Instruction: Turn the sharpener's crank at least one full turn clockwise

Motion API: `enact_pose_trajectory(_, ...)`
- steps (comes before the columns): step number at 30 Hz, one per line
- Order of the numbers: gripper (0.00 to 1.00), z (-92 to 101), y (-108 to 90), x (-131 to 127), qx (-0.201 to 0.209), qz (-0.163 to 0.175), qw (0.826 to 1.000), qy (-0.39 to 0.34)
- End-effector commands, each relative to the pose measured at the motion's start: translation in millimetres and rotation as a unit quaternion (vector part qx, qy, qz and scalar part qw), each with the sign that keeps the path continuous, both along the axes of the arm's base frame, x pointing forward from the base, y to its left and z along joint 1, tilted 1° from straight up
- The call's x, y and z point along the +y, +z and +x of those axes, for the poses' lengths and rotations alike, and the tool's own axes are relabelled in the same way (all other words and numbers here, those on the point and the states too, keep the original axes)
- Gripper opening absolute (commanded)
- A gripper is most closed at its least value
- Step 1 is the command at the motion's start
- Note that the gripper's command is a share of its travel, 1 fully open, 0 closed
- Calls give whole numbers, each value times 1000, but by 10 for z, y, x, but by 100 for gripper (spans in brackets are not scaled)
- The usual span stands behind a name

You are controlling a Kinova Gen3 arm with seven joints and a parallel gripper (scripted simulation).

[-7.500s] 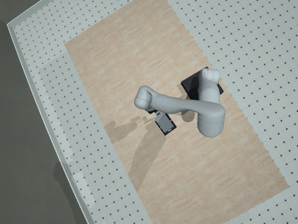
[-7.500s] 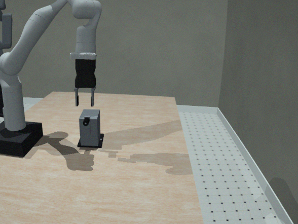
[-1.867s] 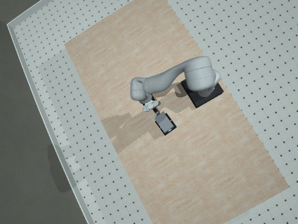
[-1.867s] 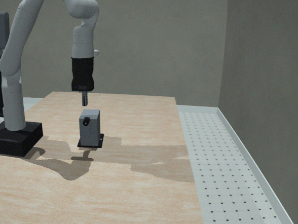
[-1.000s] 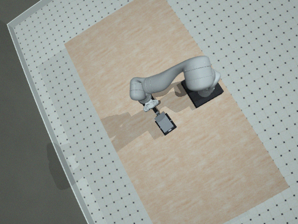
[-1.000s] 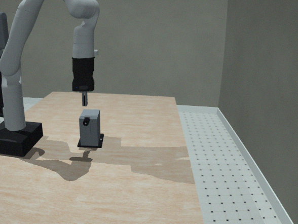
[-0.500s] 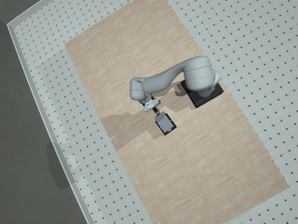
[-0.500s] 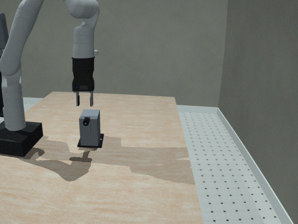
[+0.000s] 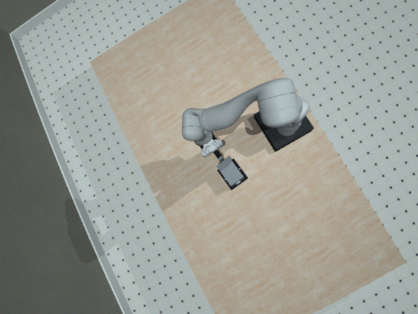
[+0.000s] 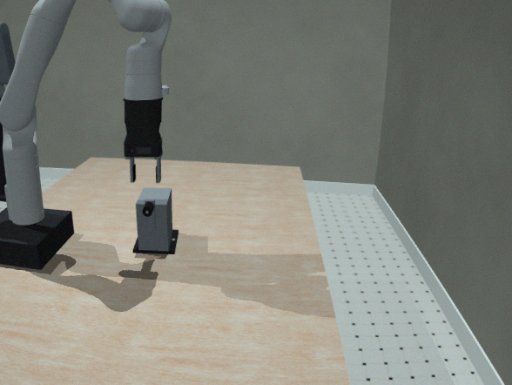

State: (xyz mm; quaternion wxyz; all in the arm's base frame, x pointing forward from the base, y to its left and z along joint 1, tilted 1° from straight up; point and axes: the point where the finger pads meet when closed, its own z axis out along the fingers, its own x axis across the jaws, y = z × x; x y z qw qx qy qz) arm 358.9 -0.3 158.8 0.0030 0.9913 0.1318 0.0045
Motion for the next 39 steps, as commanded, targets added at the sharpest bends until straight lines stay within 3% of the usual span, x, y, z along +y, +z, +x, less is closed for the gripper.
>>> enact_pose_trajectory(1,97,4,4,0,-1,0,1000,0)
enact_pose_trajectory(18,97,5,-32,-1,-1,0,1000,0)
enact_pose_trajectory(39,97,9,-274,-6,-1,0,1000,0)
